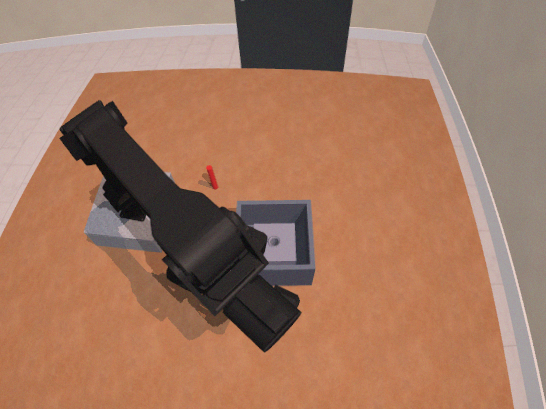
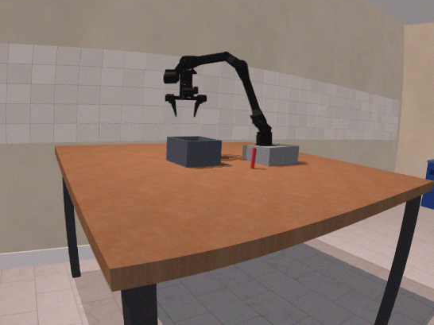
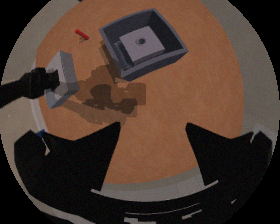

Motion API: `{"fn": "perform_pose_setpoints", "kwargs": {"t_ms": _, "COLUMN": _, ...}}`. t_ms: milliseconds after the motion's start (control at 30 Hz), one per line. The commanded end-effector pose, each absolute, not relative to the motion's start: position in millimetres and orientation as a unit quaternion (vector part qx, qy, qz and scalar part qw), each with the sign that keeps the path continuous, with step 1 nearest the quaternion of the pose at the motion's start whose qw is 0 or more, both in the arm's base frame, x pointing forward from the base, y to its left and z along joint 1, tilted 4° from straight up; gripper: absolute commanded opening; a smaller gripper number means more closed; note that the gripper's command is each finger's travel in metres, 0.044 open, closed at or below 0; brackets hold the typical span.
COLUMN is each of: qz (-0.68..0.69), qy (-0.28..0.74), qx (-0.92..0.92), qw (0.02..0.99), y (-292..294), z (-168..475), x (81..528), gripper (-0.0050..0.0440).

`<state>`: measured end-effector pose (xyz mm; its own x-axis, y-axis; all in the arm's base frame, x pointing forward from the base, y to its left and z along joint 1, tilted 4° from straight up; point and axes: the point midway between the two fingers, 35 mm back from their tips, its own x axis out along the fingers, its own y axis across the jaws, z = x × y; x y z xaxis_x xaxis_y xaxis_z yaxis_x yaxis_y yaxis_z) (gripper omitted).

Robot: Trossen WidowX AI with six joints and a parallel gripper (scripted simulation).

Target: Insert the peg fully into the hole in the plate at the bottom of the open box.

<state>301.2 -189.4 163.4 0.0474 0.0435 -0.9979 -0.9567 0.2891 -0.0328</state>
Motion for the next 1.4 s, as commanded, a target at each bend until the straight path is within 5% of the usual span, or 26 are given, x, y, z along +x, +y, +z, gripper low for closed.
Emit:
{"fn": "perform_pose_setpoints", "kwargs": {"t_ms": 0, "qz": 0.424, "qy": 0.545, "qx": -0.419, "qw": 0.590, "y": -189, "z": 163, "x": 301, "gripper": 0.0400}}
{"fn": "perform_pose_setpoints", "kwargs": {"t_ms": 567, "qz": 0.421, "qy": 0.547, "qx": -0.416, "qw": 0.592, "y": -187, "z": 163, "x": 302, "gripper": 0.0424}}
{"fn": "perform_pose_setpoints", "kwargs": {"t_ms": 1367, "qz": 0.125, "qy": 0.700, "qx": -0.135, "qw": 0.690, "y": 15, "z": 146, "x": 285, "gripper": 0.0440}}
